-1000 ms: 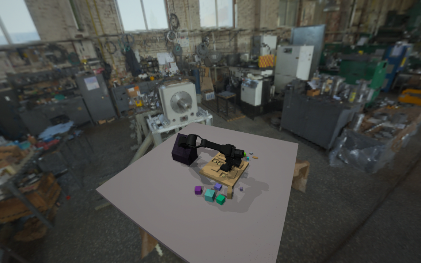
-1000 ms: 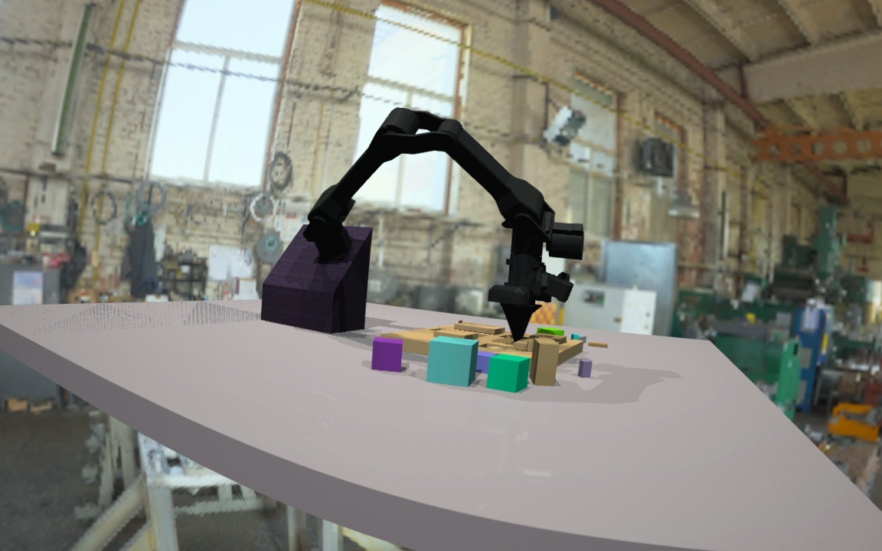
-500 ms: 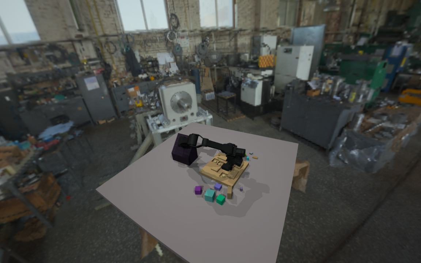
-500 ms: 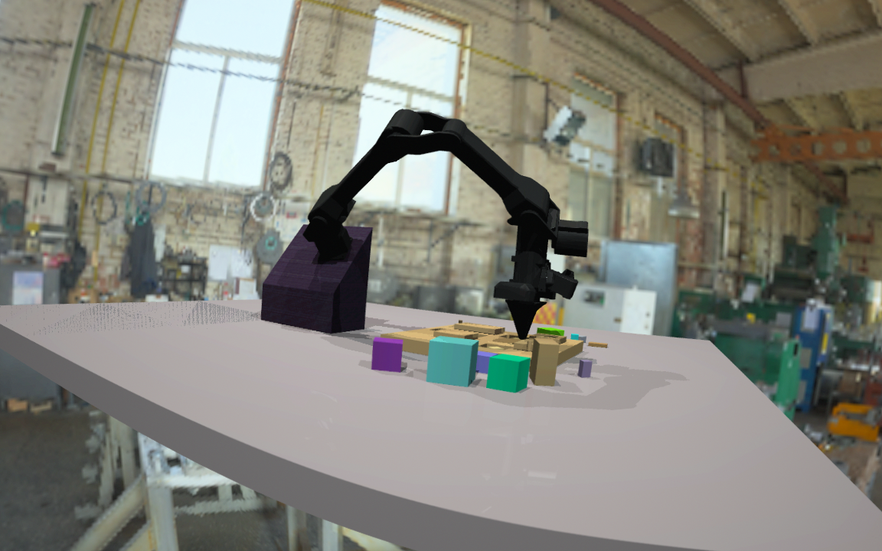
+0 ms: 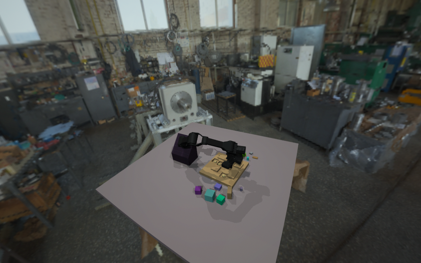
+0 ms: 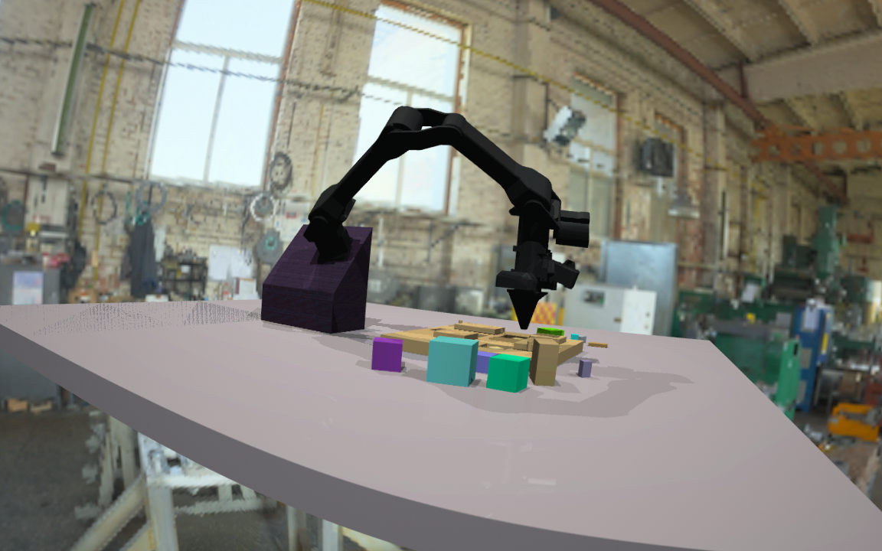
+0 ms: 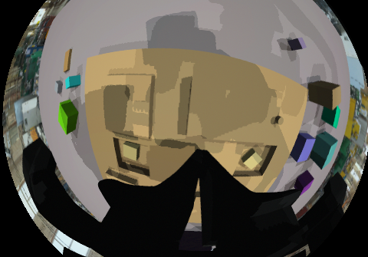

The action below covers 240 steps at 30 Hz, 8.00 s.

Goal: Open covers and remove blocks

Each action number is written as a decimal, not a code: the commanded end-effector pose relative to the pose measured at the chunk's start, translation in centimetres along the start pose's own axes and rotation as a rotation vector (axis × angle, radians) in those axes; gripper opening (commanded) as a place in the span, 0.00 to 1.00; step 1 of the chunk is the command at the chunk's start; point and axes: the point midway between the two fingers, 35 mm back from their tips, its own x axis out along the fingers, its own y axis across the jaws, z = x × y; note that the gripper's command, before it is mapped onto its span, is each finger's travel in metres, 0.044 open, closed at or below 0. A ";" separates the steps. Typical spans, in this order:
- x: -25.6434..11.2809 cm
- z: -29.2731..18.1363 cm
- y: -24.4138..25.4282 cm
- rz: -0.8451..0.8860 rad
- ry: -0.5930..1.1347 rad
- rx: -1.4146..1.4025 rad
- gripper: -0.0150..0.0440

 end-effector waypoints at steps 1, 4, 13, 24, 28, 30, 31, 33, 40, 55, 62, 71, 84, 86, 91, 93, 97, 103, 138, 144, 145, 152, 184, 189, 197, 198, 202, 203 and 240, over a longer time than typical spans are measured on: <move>-0.9 0.3 -0.1 0.007 -0.009 0.011 0.25; -1.3 0.3 -0.1 0.007 -0.009 0.011 0.25; -2.5 0.2 0.0 0.007 -0.008 0.011 0.25; -2.7 -3.7 1.8 0.008 -0.001 0.267 0.25; -3.0 -5.8 2.5 0.011 0.000 0.411 0.25; -3.1 -6.9 2.8 0.012 0.000 0.483 0.25; -3.1 -7.4 2.9 0.012 0.001 0.519 0.25; -3.2 -8.5 3.1 0.013 0.001 0.591 0.25; -3.3 -12.5 3.7 0.013 0.003 0.843 0.25; -3.2 -17.0 3.6 0.009 0.003 1.112 0.25; -1.2 -17.0 3.7 0.010 0.003 1.112 0.25; 1.8 -17.2 3.6 0.007 0.001 1.112 0.25; 2.8 -17.2 3.5 0.007 0.001 1.112 0.25; 2.9 -17.2 3.5 0.007 0.001 1.112 0.25; 2.9 -17.2 3.5 0.007 0.001 1.112 0.25; 2.9 -17.2 3.5 0.007 0.001 1.112 0.25; 2.9 -17.2 3.5 0.007 0.001 1.112 0.25; 2.9 -17.2 3.5 0.007 0.001 1.112 0.25; 3.3 -17.7 4.5 0.006 -0.001 0.335 0.25; 3.3 -17.8 4.5 0.007 0.000 0.674 0.25; 3.3 -17.8 4.5 0.007 0.000 0.689 0.25; 3.3 -17.8 4.5 0.007 0.000 0.689 0.25; -1.9 -17.5 4.3 0.009 0.001 0.679 0.50; -3.2 -17.5 4.3 0.010 0.001 0.682 0.50; -2.1 -17.4 4.3 0.010 0.001 0.682 0.50; -1.9 -17.4 4.3 0.010 0.001 0.682 0.50; -0.8 -17.5 4.3 0.010 0.000 0.682 0.50; -0.5 -17.5 4.3 0.009 0.000 0.682 0.50; 1.1 -17.5 4.2 0.008 0.000 0.682 0.50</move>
